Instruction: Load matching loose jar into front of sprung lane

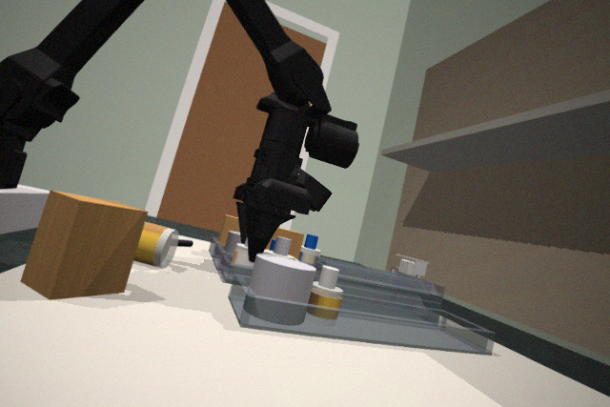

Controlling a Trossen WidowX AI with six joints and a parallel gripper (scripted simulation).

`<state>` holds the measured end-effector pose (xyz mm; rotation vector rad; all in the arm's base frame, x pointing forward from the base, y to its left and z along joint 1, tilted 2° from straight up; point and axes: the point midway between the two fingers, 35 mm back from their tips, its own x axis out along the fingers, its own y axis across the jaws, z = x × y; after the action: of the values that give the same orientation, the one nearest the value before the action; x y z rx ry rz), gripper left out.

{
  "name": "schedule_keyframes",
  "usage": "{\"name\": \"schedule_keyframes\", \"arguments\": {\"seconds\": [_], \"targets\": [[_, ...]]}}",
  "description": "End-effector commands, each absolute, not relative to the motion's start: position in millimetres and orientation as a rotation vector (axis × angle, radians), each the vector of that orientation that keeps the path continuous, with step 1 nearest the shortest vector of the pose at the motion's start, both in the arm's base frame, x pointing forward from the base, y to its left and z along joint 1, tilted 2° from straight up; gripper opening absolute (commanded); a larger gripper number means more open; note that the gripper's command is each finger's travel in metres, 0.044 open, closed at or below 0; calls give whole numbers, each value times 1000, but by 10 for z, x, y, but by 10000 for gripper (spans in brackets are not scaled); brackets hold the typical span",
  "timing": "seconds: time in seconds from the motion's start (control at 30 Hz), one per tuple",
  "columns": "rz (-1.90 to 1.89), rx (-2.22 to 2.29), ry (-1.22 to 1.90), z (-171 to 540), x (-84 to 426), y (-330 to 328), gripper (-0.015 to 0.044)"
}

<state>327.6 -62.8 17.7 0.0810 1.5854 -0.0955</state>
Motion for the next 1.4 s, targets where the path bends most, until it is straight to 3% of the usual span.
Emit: {"name": "schedule_keyframes", "arguments": {"seconds": [0.0,1.37], "targets": [[-97,85,1573,174,3295,-628,0],[-97,85,1574,174,3206,-621,0]]}}
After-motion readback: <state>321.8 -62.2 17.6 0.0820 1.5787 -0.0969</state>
